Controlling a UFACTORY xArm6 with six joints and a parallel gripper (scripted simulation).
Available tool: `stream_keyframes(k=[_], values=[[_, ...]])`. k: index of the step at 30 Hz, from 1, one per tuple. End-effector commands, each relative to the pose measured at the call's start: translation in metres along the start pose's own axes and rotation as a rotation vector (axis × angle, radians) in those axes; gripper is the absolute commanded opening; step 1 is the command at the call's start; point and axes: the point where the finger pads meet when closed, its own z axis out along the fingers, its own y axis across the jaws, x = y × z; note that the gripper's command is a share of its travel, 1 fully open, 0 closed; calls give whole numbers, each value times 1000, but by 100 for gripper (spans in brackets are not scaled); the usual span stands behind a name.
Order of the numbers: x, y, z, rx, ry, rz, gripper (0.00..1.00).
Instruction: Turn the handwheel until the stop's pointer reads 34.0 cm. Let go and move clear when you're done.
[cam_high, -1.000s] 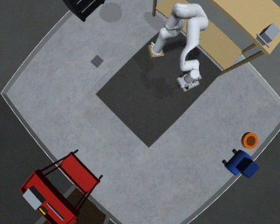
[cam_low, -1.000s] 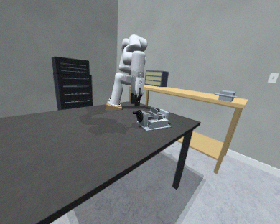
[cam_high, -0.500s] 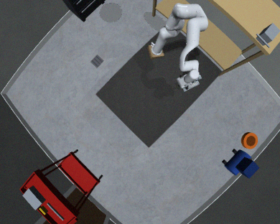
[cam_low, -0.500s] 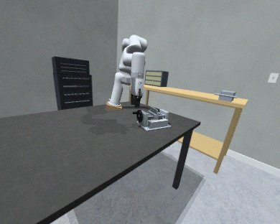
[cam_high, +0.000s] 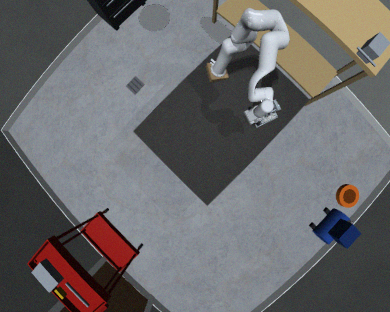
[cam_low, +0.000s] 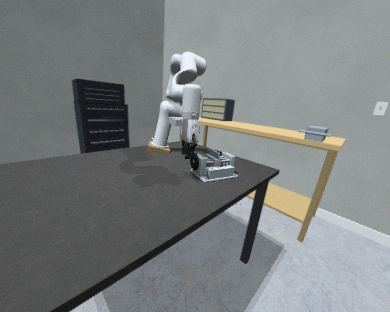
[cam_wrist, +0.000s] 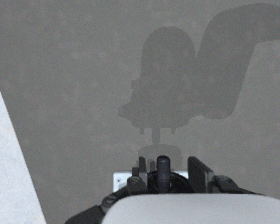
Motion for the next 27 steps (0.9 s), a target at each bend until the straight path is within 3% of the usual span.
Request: stream_keyframes(k=[1,21,22,27], values=[[0,-2,12,5,0,-1,57],[0,-2,20,5,0,-1,57],[0,-2,20,5,0,-1,6],[0,-2,20,5,0,-1,6]])
